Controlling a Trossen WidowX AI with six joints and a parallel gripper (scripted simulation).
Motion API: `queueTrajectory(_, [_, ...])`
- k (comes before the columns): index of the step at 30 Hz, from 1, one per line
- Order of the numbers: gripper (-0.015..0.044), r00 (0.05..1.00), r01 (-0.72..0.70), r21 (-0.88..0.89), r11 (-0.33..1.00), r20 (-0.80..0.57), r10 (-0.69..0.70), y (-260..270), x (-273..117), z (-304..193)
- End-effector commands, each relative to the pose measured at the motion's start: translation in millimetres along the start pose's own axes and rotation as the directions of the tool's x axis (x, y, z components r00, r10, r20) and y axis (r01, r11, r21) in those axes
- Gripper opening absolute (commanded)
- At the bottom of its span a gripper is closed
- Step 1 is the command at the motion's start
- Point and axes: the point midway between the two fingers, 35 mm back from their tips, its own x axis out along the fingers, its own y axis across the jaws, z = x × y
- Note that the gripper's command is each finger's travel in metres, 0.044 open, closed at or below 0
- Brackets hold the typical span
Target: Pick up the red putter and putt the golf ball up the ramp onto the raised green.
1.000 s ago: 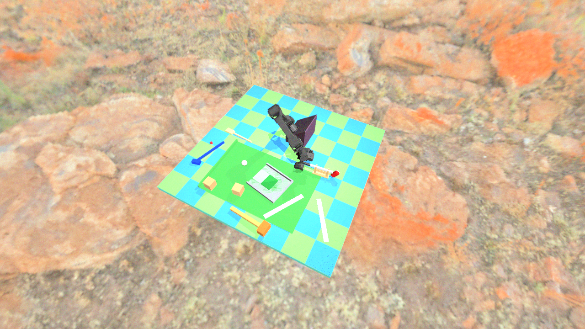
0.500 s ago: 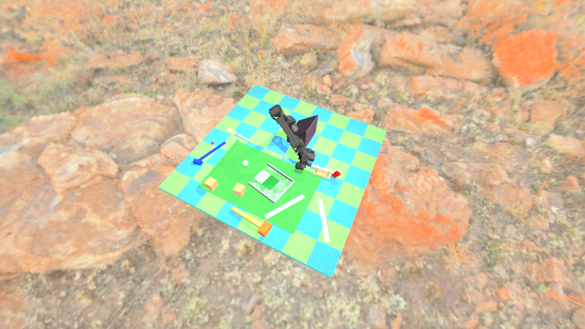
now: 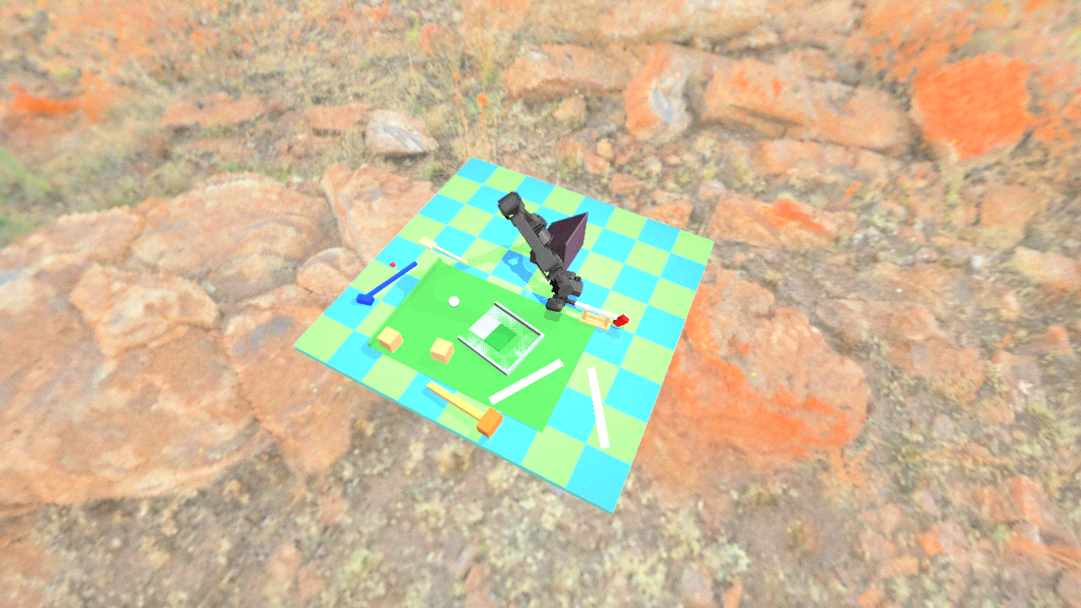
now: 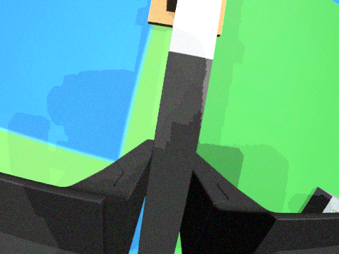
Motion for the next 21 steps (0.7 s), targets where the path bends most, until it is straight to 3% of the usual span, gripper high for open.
queueTrajectory(1, [0.0,0.999,0.012,-0.002,1.0,0.029,-0.012,-4,-31,13])
queueTrajectory(7, [0.0,1.0,0.01,-0.003,1.0,0.03,-0.01,0,-76,22])
queueTrajectory(12, [0.0,1.0,0.016,-0.003,1.0,0.023,-0.016,-1,-76,21])
queueTrajectory(21, [0.0,0.999,0.038,0.249,0.968,0.017,-0.044,-26,-102,-32])
